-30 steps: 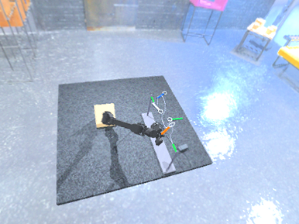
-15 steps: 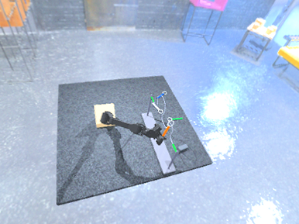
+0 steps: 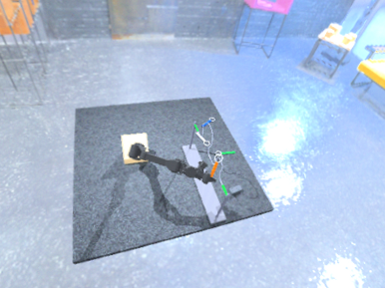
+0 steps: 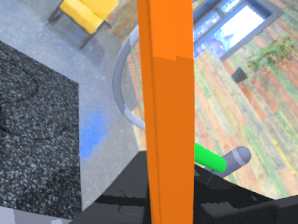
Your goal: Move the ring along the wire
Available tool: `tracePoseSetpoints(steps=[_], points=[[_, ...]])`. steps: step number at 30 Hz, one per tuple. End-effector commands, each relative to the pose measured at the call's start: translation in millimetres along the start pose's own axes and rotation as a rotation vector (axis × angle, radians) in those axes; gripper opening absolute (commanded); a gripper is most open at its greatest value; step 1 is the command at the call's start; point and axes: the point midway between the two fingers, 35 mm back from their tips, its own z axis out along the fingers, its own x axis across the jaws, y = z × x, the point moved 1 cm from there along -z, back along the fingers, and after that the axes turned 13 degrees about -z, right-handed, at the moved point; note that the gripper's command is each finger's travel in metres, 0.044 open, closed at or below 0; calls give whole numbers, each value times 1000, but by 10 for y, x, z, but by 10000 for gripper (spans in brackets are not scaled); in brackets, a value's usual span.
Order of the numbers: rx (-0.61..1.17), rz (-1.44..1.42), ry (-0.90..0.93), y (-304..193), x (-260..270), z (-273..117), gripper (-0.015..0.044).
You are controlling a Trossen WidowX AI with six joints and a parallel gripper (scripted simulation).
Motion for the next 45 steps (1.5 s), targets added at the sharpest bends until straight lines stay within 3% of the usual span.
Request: tracePoseSetpoints(steps=[1, 30, 45], points=[[-6, -80, -49, -1, -62, -7, -150], [-1, -678, -400, 55, -502, -45, -150], [1, -836, -492, 61, -552, -50, -150]])
